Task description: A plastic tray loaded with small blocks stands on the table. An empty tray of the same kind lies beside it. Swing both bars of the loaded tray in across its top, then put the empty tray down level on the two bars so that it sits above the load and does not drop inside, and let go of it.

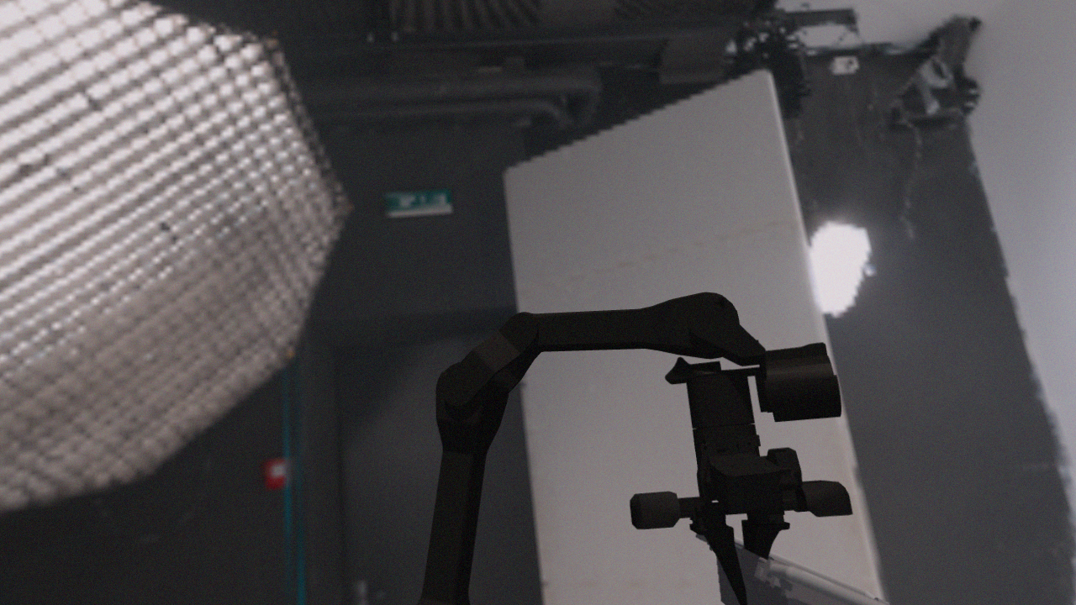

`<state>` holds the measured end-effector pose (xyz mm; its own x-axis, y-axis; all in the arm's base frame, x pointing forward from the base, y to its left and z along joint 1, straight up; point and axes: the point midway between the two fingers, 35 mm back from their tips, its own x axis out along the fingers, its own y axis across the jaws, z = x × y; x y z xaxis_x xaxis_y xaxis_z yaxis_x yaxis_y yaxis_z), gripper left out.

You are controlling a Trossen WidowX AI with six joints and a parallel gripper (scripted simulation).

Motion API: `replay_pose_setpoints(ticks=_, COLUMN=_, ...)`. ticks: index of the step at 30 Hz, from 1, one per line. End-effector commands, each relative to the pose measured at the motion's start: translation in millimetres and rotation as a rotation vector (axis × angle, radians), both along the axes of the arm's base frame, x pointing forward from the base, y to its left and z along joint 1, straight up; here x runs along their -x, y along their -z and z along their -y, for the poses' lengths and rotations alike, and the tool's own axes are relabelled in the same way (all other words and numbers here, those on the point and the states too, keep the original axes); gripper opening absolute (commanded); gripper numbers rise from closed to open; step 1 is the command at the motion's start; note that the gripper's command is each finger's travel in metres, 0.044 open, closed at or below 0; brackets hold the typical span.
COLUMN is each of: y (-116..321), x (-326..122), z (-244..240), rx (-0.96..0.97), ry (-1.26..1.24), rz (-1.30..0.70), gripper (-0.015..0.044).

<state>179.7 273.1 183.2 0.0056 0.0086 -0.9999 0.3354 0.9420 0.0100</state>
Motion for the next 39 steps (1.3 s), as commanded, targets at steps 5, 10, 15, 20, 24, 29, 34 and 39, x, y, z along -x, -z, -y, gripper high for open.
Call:
replay_pose_setpoints(ticks=5, y=-6.1, x=-1.8, z=-2.8, rx=-0.02, ry=0.001, rz=0.013, gripper=0.0)
replay_pose_setpoints(ticks=10, y=-6.1, x=-1.8, z=-2.8, rx=-0.02, ry=0.001, rz=0.013, gripper=0.0)
replay_pose_setpoints(ticks=15, y=-6.1, x=-2.3, z=-2.4, rx=-0.02, ry=0.003, rz=0.013, gripper=0.0)
replay_pose_setpoints(ticks=20, y=-6.1, x=-16.2, z=7.4, rx=-0.02, ry=0.063, rz=0.013, gripper=0.0)
replay_pose_setpoints(ticks=24, y=-6.1, x=-28.5, z=17.2, rx=-0.02, ry=0.118, rz=0.014, gripper=0.0)
replay_pose_setpoints(ticks=29, y=-6.1, x=-43.3, z=30.1, rx=-0.019, ry=0.188, rz=0.014, gripper=0.0)
replay_pose_setpoints(ticks=34, y=-6.1, x=-57.2, z=43.9, rx=-0.019, ry=0.257, rz=0.015, gripper=0.0)
replay_pose_setpoints(ticks=39, y=-6.1, x=-70.3, z=58.5, rx=-0.019, ry=0.326, rz=0.015, gripper=0.0)
